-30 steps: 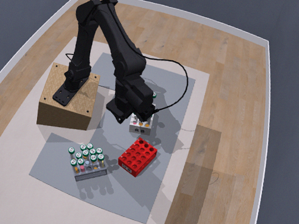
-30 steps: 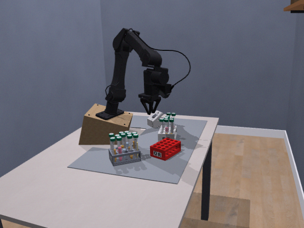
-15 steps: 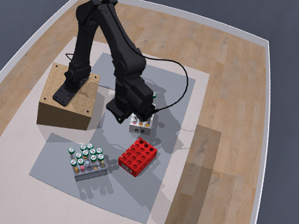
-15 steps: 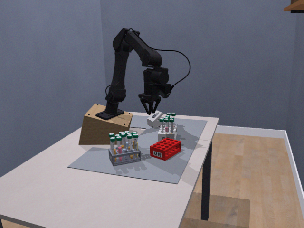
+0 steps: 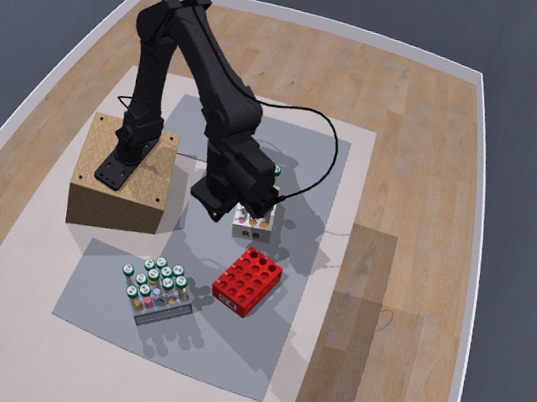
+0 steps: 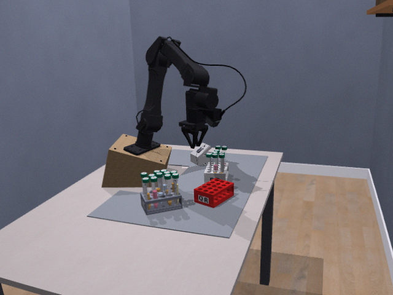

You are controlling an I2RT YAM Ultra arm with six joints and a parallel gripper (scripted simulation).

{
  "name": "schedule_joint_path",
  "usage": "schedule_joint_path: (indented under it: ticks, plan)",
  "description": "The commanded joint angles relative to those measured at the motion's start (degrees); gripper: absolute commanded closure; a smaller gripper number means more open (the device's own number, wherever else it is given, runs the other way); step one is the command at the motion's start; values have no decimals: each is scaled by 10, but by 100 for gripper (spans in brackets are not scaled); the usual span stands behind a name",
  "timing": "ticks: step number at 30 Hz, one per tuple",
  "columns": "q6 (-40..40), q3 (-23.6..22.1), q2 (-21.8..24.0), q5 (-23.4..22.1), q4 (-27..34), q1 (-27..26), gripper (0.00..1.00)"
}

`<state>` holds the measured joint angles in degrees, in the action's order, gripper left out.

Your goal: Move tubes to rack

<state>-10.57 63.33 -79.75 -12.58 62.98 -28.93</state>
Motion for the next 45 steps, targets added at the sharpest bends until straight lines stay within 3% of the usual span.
schedule_joint_path:
  ticks: [1,13,17,19,34,36,45]
  plan:
    - [-3,11,16,3,-2,-8,70]
    - [-3,11,16,3,-2,-8,70]
    - [73,20,18,-1,14,-12,70]
    - [73,20,18,-1,14,-12,70]
    - [351,21,17,-6,12,-13,70]
    - [351,21,17,-6,12,-13,70]
    - [524,21,17,-5,12,-13,70]
